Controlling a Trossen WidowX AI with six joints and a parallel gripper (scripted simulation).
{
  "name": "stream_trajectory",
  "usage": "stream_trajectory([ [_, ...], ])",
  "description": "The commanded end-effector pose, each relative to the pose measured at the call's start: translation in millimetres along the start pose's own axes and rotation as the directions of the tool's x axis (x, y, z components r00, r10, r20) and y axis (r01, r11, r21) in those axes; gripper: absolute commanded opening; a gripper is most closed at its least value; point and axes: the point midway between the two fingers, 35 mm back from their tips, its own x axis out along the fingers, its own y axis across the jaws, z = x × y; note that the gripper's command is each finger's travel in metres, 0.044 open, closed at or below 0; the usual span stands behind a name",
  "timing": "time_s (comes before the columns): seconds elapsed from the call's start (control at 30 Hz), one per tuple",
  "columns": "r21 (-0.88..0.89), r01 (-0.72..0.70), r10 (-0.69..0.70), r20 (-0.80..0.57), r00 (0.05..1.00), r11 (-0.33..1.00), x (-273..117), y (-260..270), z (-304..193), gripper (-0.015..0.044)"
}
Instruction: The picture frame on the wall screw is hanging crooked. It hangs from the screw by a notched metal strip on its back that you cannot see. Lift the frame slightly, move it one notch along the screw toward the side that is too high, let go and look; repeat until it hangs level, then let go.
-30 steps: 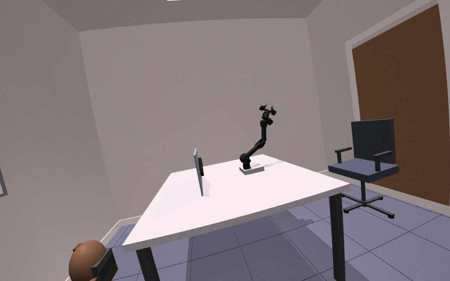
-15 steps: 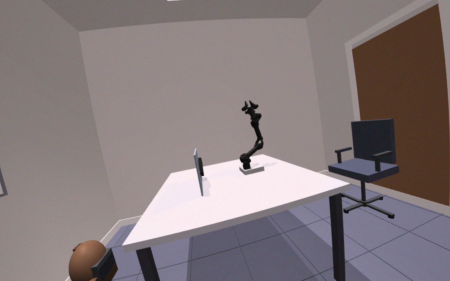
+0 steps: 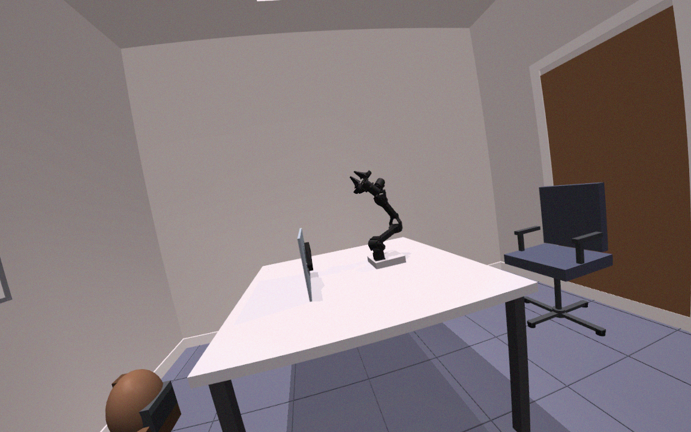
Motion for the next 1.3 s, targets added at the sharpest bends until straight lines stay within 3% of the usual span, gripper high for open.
stream_trajectory([
  [0.0, 0.020, 0.143, -0.143, 0.042, 0.989, 0.990, -7, -64, 11, 0.0260],
  [0.2, -0.005, 0.357, -0.354, 0.126, 0.927, 0.934, -32, -164, 32, 0.0260],
  [0.37, -0.006, 0.464, -0.456, 0.176, 0.872, 0.886, -56, -217, 47, 0.0260],
  [0.63, 0.032, 0.655, -0.634, 0.292, 0.716, 0.755, -129, -323, 85, 0.0260],
  [1.27, 0.035, 0.669, -0.646, 0.303, 0.700, 0.742, -137, -332, 89, 0.0260],
])
